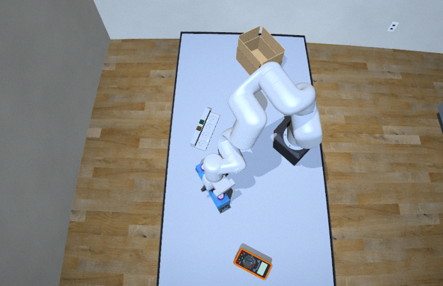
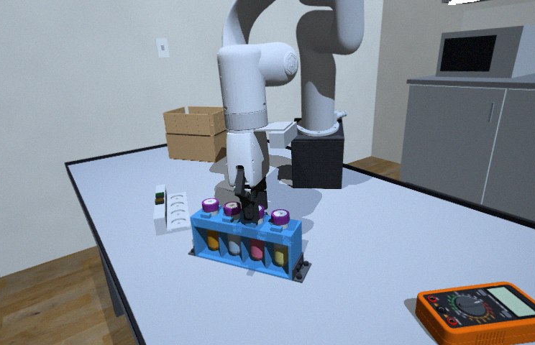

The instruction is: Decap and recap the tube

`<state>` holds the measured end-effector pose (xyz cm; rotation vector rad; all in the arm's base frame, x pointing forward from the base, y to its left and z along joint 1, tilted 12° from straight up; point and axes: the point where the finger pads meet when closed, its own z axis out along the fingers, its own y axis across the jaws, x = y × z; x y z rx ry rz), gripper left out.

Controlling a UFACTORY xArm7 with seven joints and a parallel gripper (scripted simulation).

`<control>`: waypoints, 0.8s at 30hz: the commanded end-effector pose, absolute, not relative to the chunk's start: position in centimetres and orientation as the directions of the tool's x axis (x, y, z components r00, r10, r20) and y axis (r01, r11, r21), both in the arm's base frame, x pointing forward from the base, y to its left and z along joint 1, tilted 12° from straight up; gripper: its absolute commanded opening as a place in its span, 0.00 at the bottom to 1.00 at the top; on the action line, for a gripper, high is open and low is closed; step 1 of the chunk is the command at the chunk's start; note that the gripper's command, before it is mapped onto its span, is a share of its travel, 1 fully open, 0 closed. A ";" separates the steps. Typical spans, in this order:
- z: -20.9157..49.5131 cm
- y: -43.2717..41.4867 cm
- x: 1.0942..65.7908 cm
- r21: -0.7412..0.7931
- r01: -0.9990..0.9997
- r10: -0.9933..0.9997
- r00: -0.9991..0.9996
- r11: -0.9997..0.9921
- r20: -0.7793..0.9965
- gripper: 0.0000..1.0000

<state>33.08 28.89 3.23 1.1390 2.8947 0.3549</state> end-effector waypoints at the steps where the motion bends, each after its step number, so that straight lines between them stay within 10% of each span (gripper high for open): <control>1: 3.3 29.0 33.2 0.188 0.846 0.849 -0.520 0.498 0.090 0.46; 14: 3.3 29.0 33.2 0.103 0.991 0.982 0.061 -0.081 0.179 0.46; 22: 3.3 29.0 33.2 0.103 0.991 0.982 0.061 -0.081 0.179 0.46; 23: 3.3 29.0 33.2 0.103 0.991 0.982 0.061 -0.081 0.179 0.00; 24: 3.3 29.0 33.2 0.103 0.991 0.982 0.061 -0.081 0.179 0.00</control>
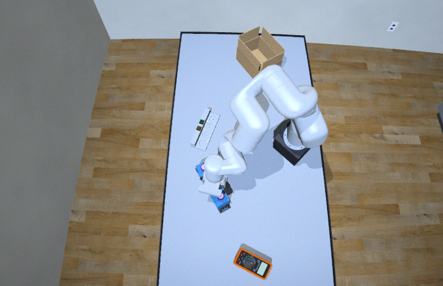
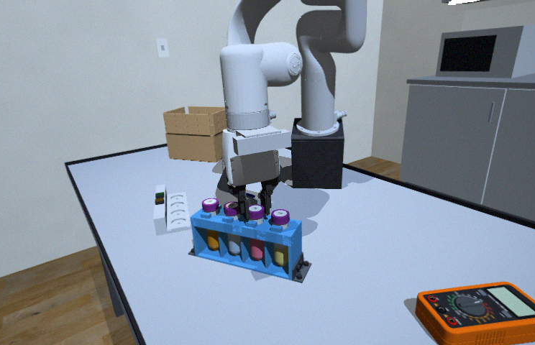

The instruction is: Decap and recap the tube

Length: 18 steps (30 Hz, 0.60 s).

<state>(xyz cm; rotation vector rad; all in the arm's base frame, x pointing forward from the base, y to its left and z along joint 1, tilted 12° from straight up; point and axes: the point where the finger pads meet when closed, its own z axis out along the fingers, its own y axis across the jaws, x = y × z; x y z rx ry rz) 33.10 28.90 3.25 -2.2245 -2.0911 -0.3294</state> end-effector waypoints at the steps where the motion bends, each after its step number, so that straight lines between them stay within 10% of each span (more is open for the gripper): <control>1: 3.3 29.0 33.2 0.103 0.991 0.982 0.061 -0.081 0.179 0.00; 18: 3.3 29.0 33.2 0.145 0.976 0.971 -0.186 0.165 0.148 0.00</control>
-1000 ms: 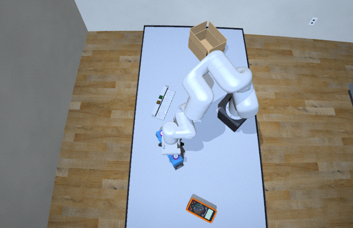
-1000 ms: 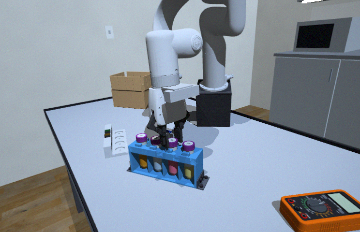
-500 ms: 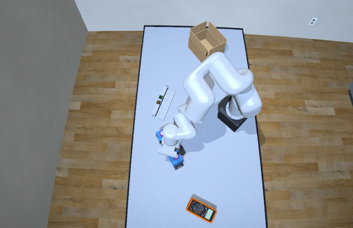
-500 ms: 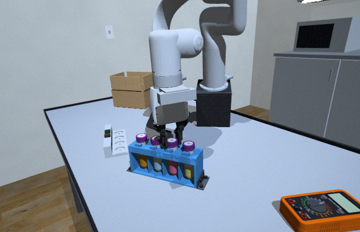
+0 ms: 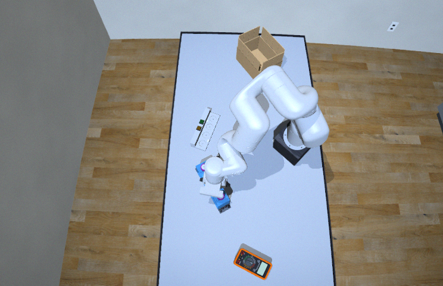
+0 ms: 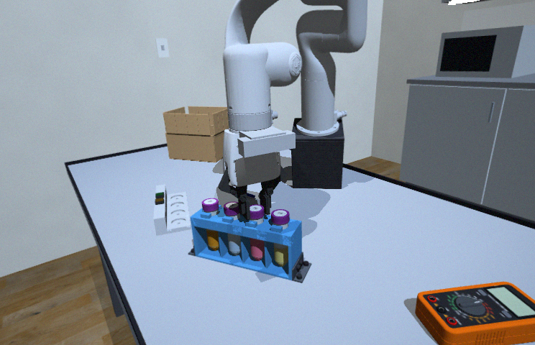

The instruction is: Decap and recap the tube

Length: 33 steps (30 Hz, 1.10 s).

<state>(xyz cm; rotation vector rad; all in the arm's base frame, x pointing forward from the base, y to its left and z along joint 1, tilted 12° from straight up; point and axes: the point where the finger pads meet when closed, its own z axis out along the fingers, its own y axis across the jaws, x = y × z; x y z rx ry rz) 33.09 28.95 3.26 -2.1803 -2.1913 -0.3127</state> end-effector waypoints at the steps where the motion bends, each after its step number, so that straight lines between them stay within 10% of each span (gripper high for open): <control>1: 3.3 29.0 33.2 0.152 0.965 0.962 -0.235 0.213 0.140 0.00; 33: 3.4 28.9 33.2 0.178 0.061 0.080 -0.991 0.982 -0.104 0.00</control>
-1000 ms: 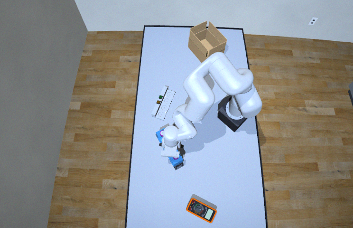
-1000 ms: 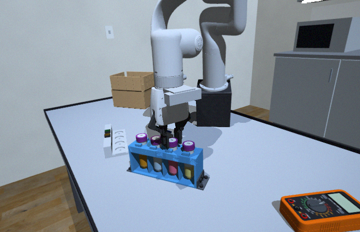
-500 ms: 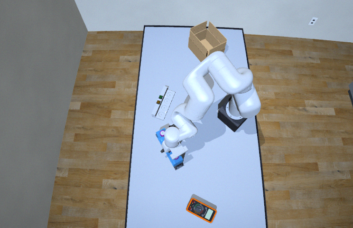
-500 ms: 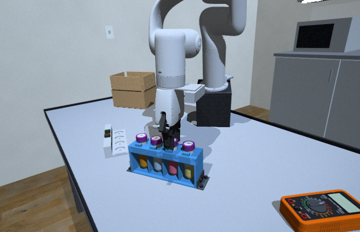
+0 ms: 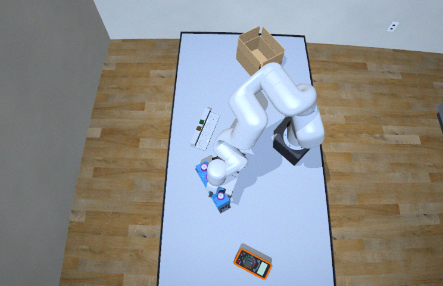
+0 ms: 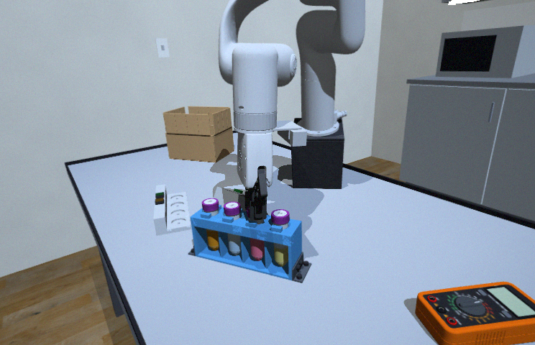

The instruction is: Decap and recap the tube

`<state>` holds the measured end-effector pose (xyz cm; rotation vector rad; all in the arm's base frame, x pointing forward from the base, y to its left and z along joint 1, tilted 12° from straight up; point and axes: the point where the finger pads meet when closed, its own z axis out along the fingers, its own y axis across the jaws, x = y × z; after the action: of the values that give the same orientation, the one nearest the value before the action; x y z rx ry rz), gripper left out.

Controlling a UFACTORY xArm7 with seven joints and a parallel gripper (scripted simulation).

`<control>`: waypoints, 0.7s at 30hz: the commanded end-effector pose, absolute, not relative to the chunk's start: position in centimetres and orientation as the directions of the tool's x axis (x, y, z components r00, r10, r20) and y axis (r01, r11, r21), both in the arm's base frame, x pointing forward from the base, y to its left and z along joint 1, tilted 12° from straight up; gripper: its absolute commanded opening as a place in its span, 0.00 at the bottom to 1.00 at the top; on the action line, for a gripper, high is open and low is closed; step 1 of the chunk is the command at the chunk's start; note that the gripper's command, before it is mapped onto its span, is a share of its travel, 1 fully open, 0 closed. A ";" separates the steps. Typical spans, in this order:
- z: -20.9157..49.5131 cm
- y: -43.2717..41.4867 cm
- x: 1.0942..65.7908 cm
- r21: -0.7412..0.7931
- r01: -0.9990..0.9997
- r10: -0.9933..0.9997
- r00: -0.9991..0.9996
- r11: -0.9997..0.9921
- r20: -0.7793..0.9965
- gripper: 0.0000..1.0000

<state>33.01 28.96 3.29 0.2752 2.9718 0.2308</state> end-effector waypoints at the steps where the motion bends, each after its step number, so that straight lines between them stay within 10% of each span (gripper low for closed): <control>1: 3.4 28.9 33.2 0.178 0.061 0.080 -0.991 0.982 -0.104 0.00; 7: 3.4 28.9 33.2 0.178 0.061 0.080 -0.991 0.982 -0.104 0.00; 8: 3.4 28.9 33.2 0.178 0.061 0.080 -0.991 0.982 -0.104 0.46; 21: 3.4 28.9 33.2 0.193 0.225 0.242 -0.968 0.955 -0.072 0.46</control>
<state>33.07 28.87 3.29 0.1484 3.0215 0.2675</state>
